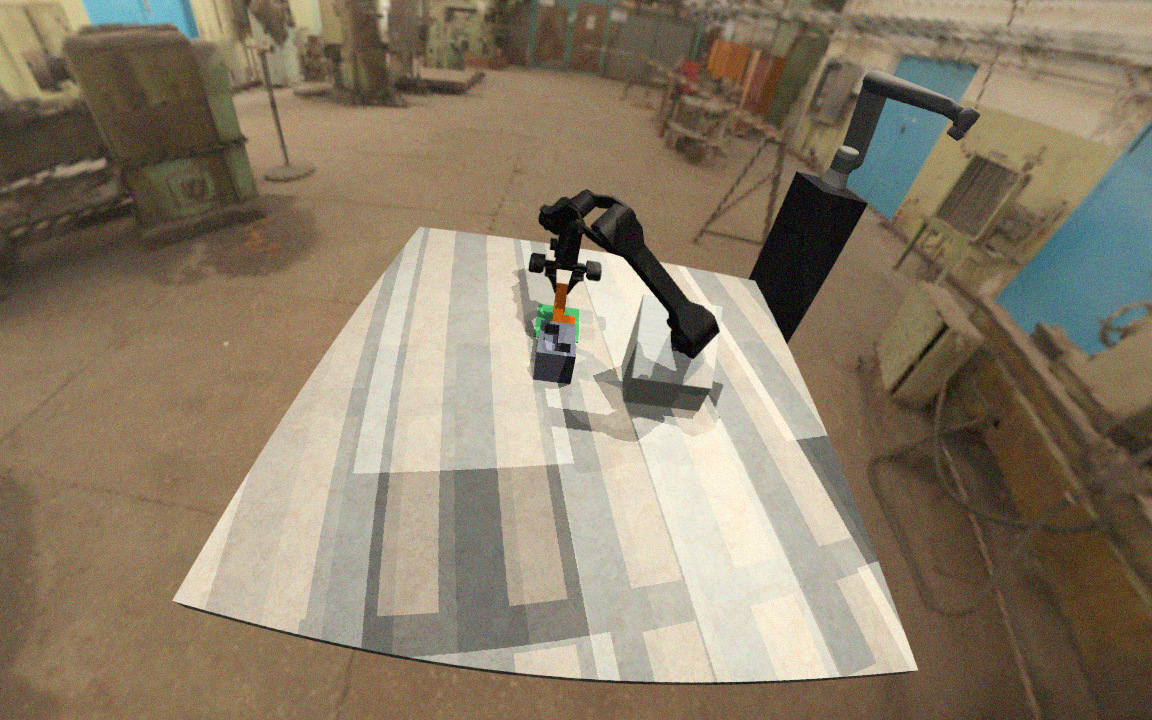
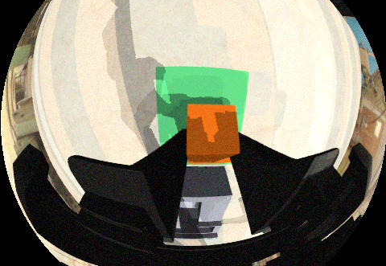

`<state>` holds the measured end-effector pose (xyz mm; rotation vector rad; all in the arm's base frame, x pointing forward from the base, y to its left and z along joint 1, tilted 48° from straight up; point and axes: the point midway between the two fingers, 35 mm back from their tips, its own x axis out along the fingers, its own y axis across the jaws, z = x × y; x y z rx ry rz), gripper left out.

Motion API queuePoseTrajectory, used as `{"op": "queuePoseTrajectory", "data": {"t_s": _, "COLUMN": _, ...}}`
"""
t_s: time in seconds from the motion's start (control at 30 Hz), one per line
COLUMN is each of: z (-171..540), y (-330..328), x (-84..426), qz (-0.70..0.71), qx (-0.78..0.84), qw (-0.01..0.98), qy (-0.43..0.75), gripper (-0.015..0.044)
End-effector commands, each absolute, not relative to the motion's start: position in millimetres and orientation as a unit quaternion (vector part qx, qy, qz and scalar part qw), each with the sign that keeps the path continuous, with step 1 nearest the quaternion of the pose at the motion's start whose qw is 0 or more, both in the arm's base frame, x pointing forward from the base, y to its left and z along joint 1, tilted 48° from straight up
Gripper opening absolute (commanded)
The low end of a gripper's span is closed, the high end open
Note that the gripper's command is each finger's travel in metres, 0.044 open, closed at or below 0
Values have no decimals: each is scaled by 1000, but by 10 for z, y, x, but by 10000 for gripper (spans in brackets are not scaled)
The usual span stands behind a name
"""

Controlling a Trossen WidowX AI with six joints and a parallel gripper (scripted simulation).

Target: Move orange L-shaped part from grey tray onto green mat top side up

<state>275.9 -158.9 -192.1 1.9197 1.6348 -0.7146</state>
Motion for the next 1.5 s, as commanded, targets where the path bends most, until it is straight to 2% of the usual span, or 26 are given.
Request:
{"op": "queuePoseTrajectory", "data": {"t_s": 0.0, "z": -1962, "y": -1519, "x": 2751, "qz": -264, "qx": 709, "qw": 252, "qy": 604, "gripper": 0}}
{"op": "queuePoseTrajectory", "data": {"t_s": 0.7, "z": -1969, "y": -1516, "x": 2750, "qz": -263, "qx": 707, "qw": 254, "qy": 605, "gripper": 0}}
{"op": "queuePoseTrajectory", "data": {"t_s": 1.03, "z": -1948, "y": -1543, "x": 2749, "qz": -263, "qx": 707, "qw": 254, "qy": 605, "gripper": 263}}
{"op": "queuePoseTrajectory", "data": {"t_s": 1.2, "z": -1581, "y": -1961, "x": 2692, "qz": -266, "qx": 708, "qw": 253, "qy": 604, "gripper": 394}}
{"op": "queuePoseTrajectory", "data": {"t_s": 1.47, "z": -1424, "y": -2147, "x": 2652, "qz": -268, "qx": 713, "qw": 255, "qy": 596, "gripper": 400}}
